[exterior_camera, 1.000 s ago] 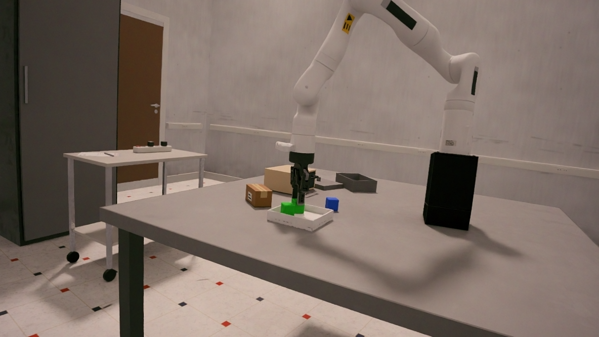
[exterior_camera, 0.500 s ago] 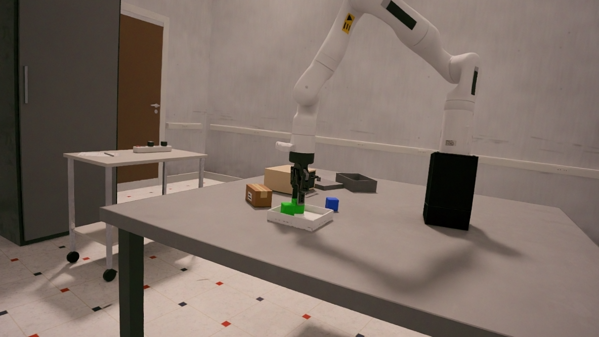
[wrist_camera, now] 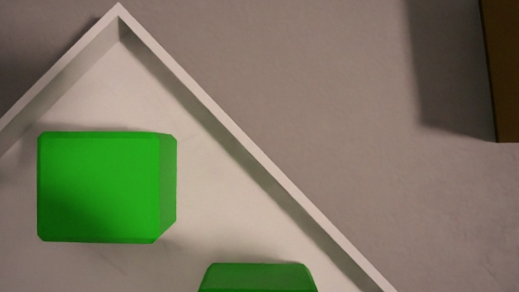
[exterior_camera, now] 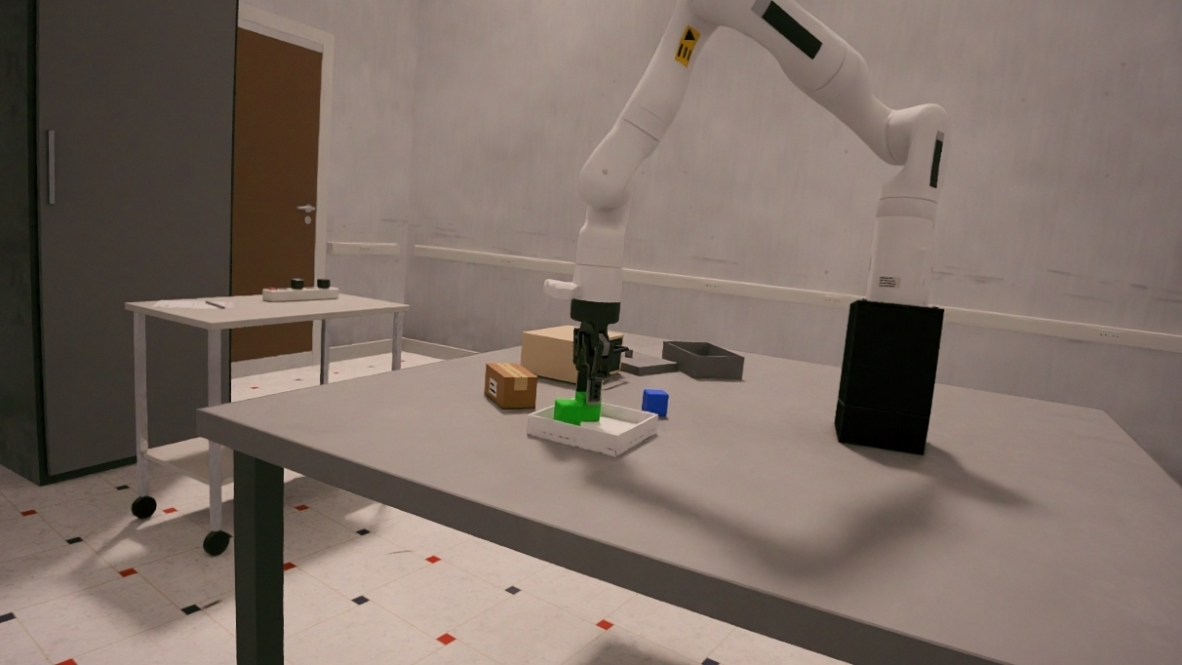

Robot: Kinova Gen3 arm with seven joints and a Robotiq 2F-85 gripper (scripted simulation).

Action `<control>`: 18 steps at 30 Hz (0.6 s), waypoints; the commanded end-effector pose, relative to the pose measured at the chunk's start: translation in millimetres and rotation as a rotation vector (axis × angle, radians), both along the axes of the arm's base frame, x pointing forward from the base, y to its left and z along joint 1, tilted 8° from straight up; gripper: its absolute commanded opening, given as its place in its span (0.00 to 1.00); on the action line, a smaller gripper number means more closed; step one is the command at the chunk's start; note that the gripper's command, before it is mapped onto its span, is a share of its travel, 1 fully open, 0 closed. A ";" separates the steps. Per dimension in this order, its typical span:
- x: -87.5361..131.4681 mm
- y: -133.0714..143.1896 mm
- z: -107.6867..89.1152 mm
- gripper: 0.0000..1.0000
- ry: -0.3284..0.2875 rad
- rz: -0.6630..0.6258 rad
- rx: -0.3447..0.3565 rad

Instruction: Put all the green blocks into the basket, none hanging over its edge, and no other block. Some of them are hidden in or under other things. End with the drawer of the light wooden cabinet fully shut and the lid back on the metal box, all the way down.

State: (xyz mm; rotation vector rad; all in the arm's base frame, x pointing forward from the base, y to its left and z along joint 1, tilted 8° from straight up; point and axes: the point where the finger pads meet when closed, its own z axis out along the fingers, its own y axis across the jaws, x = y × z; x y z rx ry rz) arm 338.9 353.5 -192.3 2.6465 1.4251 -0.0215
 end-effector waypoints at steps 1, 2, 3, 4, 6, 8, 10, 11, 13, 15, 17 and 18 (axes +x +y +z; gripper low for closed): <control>0.4 1.0 2.0 0.58 -0.001 0.000 0.002; 0.4 1.1 2.7 0.58 -0.001 0.000 0.002; 0.3 1.2 3.5 0.58 -0.001 0.000 0.002; 0.3 1.2 3.5 0.58 -0.001 0.000 0.002; 0.3 1.4 4.5 0.58 -0.001 0.000 0.002; 0.1 1.7 7.2 0.58 -0.001 0.000 0.002; -0.1 2.1 10.8 0.58 -0.001 0.000 0.002; -0.2 2.4 12.9 0.58 -0.001 0.000 0.002; -0.4 3.0 17.8 0.58 -0.001 0.000 0.002; -0.7 3.7 23.5 0.58 -0.001 0.000 0.002; -1.1 4.6 30.0 0.58 -0.001 0.000 0.002; -1.3 5.0 33.5 0.58 -0.001 0.000 0.002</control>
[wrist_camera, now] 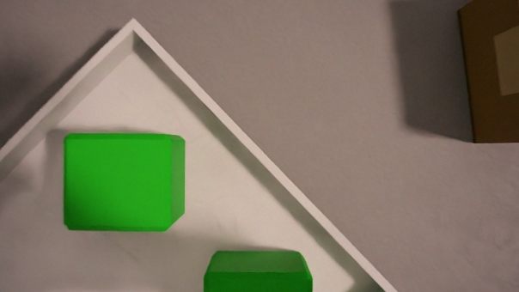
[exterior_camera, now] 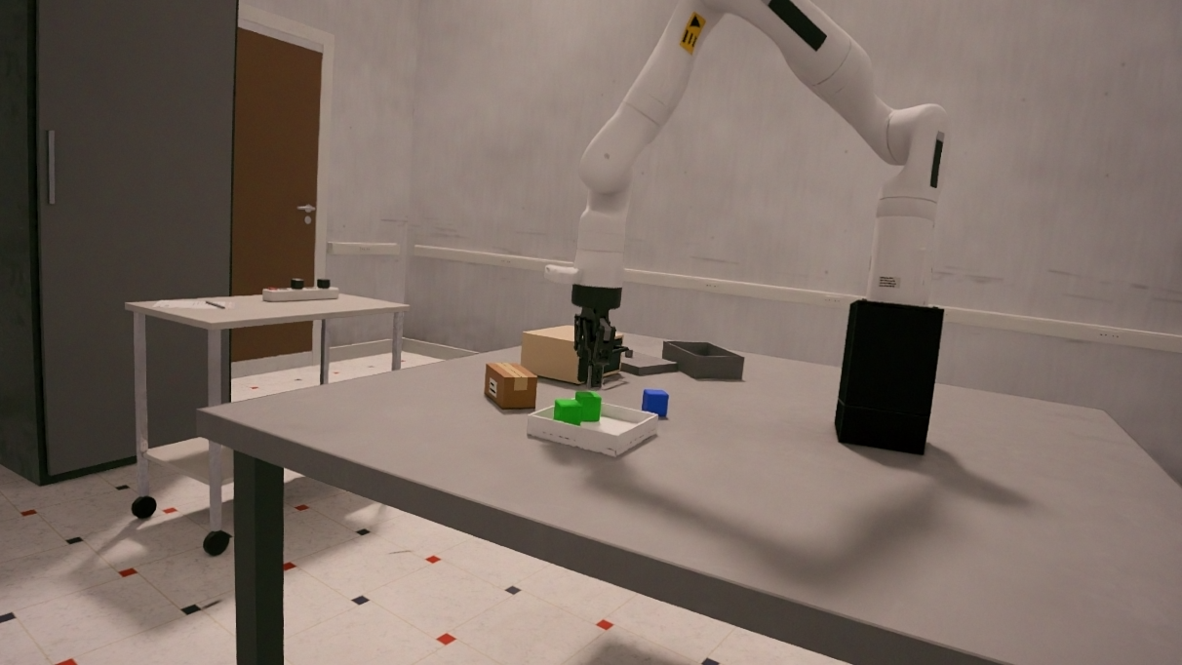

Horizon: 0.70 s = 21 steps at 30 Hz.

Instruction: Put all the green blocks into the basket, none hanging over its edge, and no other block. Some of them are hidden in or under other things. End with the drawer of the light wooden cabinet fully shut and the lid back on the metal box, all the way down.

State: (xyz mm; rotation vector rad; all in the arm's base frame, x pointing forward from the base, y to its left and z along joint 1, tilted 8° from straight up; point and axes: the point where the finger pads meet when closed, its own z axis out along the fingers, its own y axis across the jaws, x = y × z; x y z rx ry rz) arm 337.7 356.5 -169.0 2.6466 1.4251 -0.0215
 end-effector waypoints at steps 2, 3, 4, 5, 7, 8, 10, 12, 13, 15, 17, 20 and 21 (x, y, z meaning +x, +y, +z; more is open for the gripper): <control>-0.5 3.0 17.6 0.58 -0.001 0.000 0.002; -0.5 3.0 17.6 0.58 -0.001 0.000 0.002; -0.5 3.0 17.6 0.58 -0.001 0.000 0.002; -0.7 3.4 21.4 0.58 -0.001 0.000 0.002; -1.1 4.4 29.3 0.58 -0.001 0.000 0.002; -1.3 4.9 33.3 0.58 -0.001 0.000 0.002; -1.7 5.9 41.4 0.58 -0.001 0.000 0.002; -2.1 6.9 49.4 0.58 -0.001 0.000 0.002; -2.4 7.4 53.4 0.58 -0.001 0.000 0.002; -2.8 8.4 61.2 0.58 -0.001 0.000 0.002; -3.2 9.4 68.7 0.58 -0.001 0.000 0.002; -3.5 10.2 75.7 0.58 -0.001 0.000 0.002; -3.5 10.2 75.7 0.58 -0.001 0.000 0.002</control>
